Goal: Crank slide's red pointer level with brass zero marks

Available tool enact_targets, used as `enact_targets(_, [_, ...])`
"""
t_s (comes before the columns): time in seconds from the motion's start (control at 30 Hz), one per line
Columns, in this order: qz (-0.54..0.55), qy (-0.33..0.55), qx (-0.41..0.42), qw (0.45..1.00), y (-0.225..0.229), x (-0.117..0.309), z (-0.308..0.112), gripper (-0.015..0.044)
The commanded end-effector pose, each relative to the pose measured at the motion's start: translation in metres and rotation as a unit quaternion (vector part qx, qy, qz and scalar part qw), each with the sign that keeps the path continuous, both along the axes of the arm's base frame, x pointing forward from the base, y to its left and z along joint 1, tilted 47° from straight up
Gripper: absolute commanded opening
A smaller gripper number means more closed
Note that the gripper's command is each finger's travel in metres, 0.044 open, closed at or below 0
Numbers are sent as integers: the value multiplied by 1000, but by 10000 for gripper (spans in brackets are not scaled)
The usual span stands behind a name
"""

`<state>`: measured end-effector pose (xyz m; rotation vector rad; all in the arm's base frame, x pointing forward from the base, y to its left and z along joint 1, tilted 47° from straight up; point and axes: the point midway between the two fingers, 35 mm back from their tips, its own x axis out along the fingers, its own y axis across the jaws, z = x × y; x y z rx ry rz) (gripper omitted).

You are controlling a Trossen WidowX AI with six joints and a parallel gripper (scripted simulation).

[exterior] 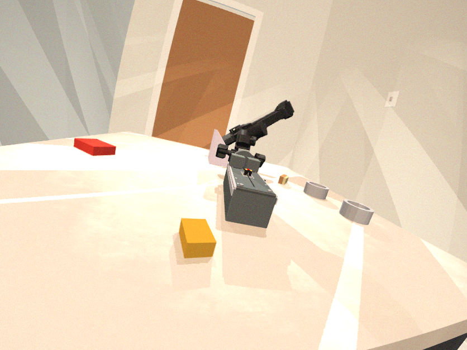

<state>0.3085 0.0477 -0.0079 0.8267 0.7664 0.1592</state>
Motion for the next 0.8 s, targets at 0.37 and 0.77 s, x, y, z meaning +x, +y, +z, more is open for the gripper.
enact_targets(0.37, [10,-9,5,1000,7,1,12,0])
enact_targets(0.77, [10,-9,5,1000,8,2,22,0])
